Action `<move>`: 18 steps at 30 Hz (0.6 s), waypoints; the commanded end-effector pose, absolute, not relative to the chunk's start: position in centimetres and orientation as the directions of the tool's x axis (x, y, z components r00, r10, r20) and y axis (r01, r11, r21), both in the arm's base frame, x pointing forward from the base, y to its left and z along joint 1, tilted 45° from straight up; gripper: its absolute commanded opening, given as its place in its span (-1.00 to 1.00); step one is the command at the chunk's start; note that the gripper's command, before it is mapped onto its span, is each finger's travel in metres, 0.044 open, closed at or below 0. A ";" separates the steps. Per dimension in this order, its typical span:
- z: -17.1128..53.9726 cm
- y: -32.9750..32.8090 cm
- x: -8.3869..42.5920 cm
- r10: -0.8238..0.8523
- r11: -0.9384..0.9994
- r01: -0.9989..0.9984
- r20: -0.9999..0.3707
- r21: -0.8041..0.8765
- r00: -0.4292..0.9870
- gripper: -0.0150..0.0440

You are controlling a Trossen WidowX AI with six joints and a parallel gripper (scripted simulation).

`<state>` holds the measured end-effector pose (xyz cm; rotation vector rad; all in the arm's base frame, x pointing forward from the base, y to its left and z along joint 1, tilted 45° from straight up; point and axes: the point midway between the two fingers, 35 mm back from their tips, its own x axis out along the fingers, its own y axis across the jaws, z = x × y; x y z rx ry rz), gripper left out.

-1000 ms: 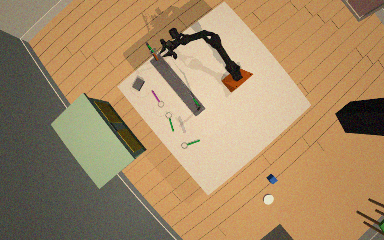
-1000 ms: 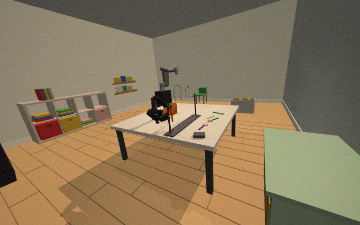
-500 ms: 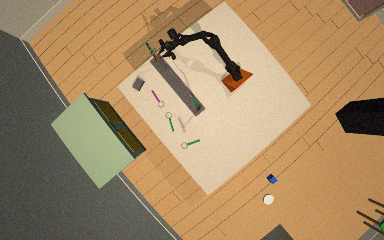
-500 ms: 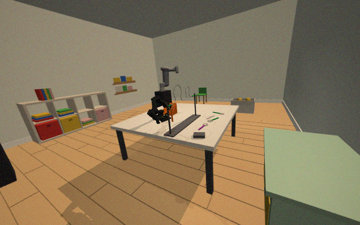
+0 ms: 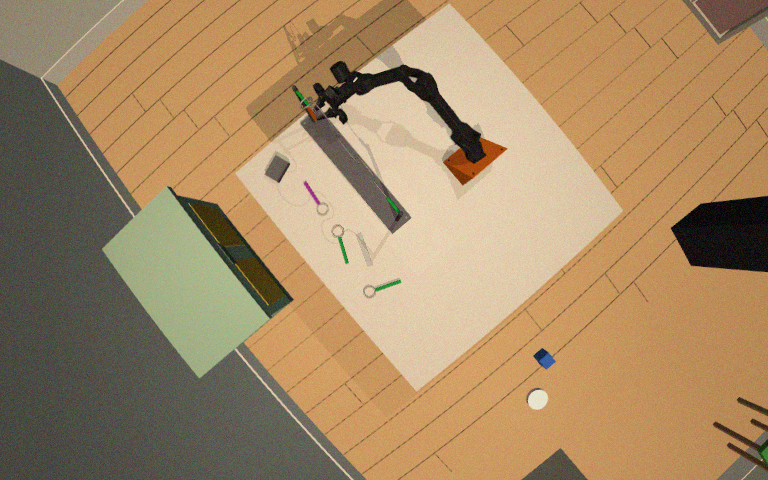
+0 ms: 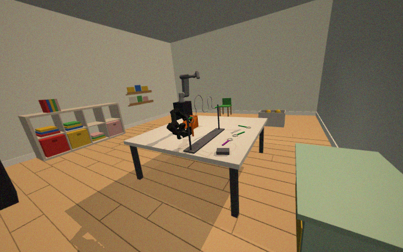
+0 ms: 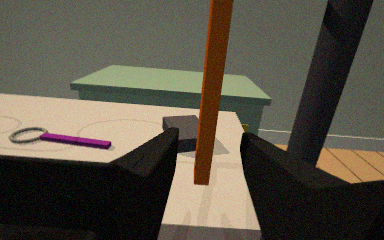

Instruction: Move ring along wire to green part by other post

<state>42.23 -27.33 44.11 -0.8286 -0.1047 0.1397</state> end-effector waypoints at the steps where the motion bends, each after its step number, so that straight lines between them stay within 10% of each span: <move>1: 43.8 -27.5 43.1 0.158 0.674 -0.083 0.035 -0.734 0.987 0.05; 18: 43.9 -26.9 45.7 0.158 0.676 -0.081 0.037 -0.733 0.987 0.05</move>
